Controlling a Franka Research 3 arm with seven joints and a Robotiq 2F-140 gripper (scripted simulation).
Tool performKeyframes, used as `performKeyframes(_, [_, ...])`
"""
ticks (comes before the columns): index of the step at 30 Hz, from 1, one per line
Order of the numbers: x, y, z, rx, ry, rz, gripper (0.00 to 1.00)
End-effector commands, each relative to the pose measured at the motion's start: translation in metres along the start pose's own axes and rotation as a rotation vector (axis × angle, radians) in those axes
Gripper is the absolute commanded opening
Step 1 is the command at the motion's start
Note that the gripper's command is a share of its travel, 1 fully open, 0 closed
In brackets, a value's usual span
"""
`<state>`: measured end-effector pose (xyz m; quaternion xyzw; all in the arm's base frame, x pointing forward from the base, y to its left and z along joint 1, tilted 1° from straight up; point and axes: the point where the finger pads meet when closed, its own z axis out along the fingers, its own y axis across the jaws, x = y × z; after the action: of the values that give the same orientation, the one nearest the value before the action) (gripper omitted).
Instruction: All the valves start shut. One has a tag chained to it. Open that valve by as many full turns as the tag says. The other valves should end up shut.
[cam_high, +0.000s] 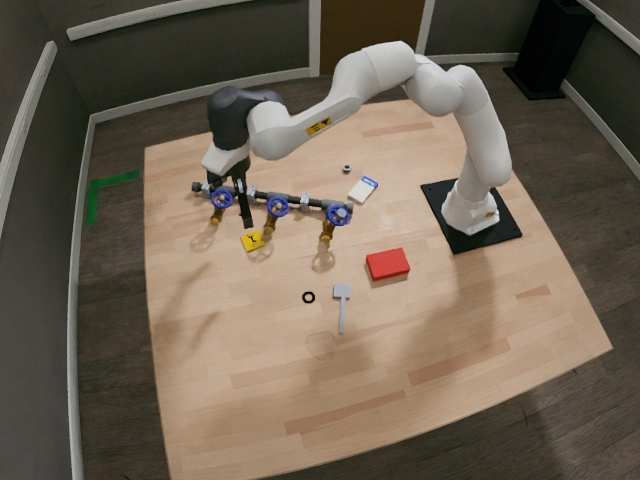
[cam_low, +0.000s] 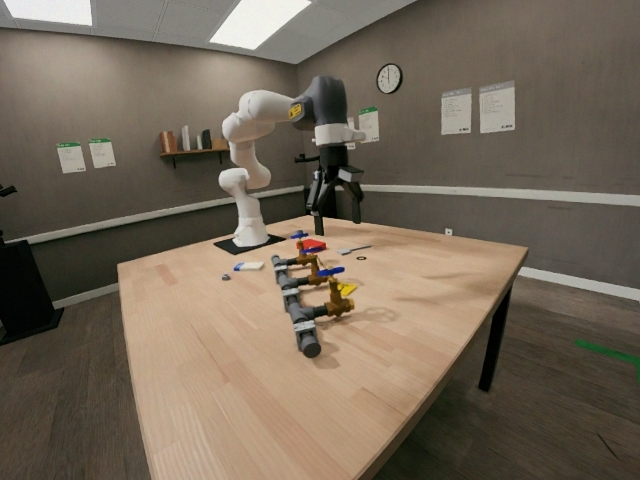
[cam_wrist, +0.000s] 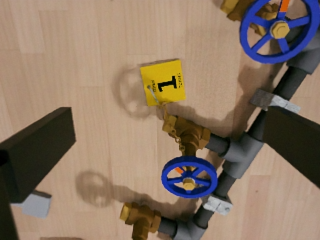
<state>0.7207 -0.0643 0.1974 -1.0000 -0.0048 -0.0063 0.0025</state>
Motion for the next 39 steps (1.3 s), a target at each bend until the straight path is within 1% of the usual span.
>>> performKeyframes(1, [-0.001, 0.000, 0.001, 0.000, -0.003, -0.006, 1.00])
performKeyframes(8, [-0.003, 0.001, 0.002, 0.006, 0.004, 0.050, 1.00])
performKeyframes(11, [-0.009, 0.003, 0.003, 0.022, 0.023, 0.187, 1.00])
performKeyframes(14, [-0.021, 0.005, 0.006, 0.045, 0.046, 0.371, 1.00])
performKeyframes(23, [-0.078, 0.015, 0.019, 0.096, 0.024, 0.661, 1.00])
performKeyframes(25, [-0.078, 0.015, 0.019, 0.096, 0.024, 0.661, 1.00])
performKeyframes(26, [-0.083, 0.016, 0.020, 0.109, 0.023, 0.749, 1.00])
performKeyframes(29, [-0.097, 0.019, 0.024, 0.127, 0.023, 0.846, 1.00])
performKeyframes(33, [-0.109, 0.021, 0.026, 0.151, 0.027, 0.977, 1.00])
performKeyframes(39, [-0.115, 0.021, 0.027, 0.185, 0.050, 1.171, 1.00])
